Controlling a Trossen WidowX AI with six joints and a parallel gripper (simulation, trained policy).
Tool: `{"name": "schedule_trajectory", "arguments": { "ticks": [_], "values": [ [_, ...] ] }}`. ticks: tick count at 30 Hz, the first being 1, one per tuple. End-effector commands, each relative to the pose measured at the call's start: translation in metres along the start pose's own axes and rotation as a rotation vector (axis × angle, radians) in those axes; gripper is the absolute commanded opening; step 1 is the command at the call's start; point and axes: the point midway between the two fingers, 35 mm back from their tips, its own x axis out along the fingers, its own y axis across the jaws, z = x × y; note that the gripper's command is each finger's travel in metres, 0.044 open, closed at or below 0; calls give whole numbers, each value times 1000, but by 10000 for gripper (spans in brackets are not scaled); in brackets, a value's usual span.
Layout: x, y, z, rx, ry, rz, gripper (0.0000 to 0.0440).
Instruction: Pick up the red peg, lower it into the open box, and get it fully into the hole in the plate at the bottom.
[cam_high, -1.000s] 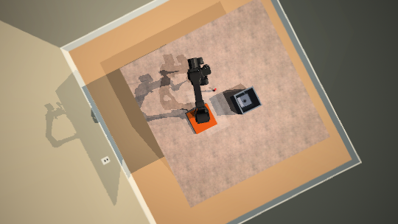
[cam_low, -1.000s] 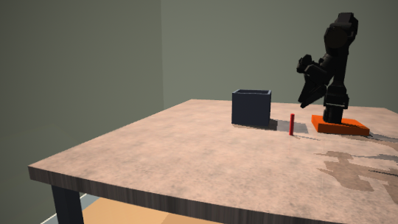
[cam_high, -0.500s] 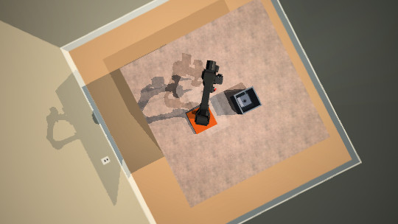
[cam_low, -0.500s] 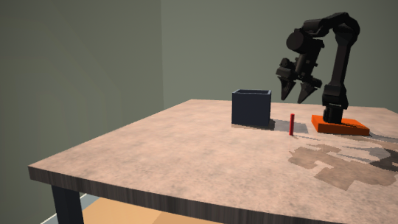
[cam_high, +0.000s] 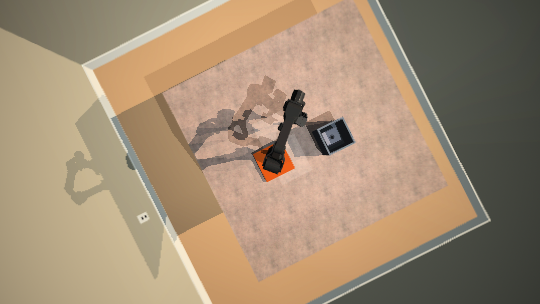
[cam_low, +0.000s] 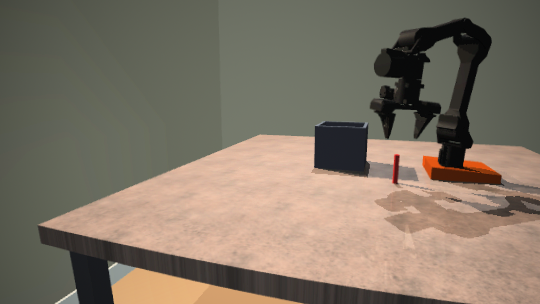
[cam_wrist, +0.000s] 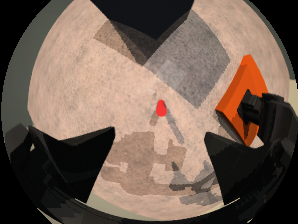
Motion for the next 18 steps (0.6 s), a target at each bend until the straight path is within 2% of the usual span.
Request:
{"name": "schedule_trajectory", "arguments": {
  "ticks": [1,18],
  "values": [
    [7,-9,3,38,15,-39,440],
    [67,-16,5,174,69,-98,439]
  ]
}}
